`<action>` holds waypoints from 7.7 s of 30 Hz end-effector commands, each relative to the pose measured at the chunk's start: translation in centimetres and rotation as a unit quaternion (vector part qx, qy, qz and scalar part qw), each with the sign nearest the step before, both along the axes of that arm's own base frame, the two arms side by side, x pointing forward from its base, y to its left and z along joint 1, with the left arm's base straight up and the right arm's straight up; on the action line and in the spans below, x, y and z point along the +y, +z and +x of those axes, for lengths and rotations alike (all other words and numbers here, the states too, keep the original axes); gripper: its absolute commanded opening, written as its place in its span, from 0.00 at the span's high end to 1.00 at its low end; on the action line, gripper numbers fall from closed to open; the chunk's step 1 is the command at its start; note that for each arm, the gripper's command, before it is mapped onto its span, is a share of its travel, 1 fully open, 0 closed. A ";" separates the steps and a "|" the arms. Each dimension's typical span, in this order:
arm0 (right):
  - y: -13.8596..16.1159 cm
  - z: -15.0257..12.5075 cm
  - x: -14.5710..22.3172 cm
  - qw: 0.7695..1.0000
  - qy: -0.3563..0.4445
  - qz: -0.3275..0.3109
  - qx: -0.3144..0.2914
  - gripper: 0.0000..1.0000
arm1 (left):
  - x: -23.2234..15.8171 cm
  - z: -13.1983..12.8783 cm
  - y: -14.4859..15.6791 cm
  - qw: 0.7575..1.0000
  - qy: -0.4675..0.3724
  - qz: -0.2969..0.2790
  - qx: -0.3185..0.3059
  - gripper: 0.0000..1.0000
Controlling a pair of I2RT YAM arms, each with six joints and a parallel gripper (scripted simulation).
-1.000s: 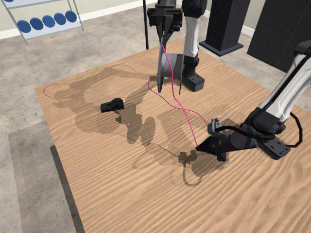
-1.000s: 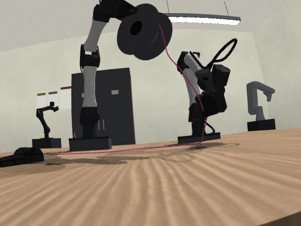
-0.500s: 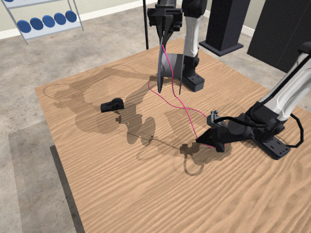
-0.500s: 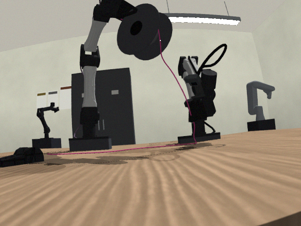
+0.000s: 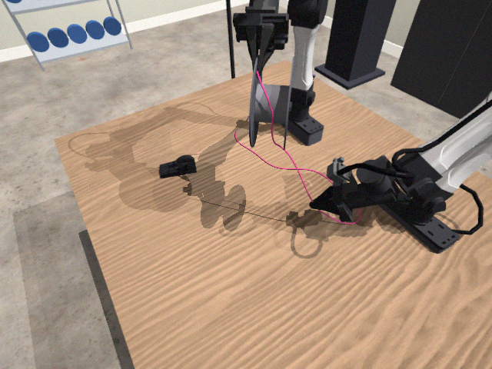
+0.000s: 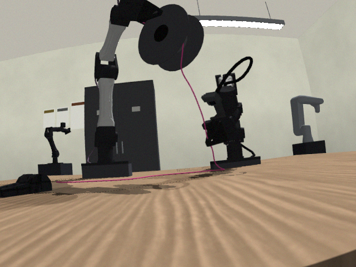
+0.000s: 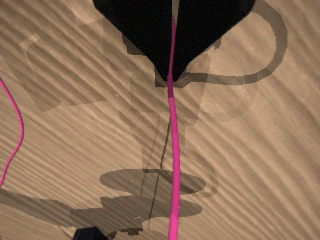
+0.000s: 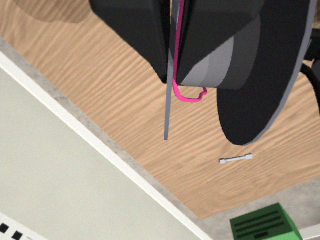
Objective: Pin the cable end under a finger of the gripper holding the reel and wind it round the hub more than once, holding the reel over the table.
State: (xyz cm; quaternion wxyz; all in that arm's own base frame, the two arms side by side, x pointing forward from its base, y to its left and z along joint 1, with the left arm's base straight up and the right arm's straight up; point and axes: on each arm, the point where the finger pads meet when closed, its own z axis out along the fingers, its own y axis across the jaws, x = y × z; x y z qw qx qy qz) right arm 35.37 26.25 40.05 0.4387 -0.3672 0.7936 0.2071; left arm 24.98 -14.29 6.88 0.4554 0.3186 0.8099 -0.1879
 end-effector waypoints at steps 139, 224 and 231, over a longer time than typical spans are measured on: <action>2.3 0.2 -0.2 0.999 -0.005 0.019 -0.027 1.00 | -1.9 3.4 43.9 0.965 0.034 -0.170 -0.196 1.00; 2.3 0.2 -0.2 0.999 -0.005 0.020 -0.026 1.00 | 2.2 13.8 30.0 0.962 0.036 -0.173 -0.206 1.00; 2.3 0.2 -0.2 0.999 -0.005 0.020 -0.026 1.00 | 2.1 13.7 29.6 0.963 0.035 -0.173 -0.205 1.00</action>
